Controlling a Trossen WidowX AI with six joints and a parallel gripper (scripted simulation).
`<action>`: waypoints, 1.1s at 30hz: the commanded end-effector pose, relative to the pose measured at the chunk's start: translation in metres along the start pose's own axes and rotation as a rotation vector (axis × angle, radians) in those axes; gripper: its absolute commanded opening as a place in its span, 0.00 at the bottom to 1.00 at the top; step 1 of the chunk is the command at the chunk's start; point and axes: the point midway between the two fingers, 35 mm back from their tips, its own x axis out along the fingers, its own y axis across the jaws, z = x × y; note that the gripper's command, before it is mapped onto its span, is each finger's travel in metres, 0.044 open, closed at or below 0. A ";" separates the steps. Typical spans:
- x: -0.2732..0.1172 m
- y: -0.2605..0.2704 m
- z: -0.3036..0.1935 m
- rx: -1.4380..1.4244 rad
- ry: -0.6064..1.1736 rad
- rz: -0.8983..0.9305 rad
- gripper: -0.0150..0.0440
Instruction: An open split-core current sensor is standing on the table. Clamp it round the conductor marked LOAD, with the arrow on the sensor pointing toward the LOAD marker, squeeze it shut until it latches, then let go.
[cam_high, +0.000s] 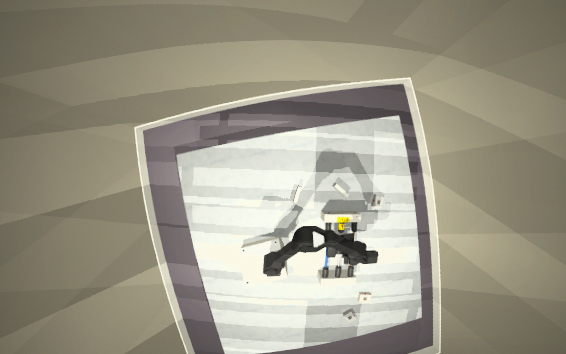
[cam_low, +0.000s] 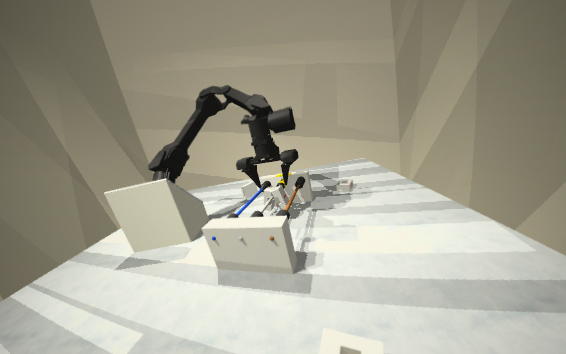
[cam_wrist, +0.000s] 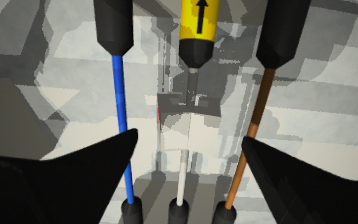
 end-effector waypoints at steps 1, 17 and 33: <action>0.000 0.000 0.000 -0.001 0.001 0.001 1.00; 0.047 0.001 -0.001 0.003 -0.006 0.000 1.00; 0.072 0.001 -0.001 0.003 -0.007 0.001 1.00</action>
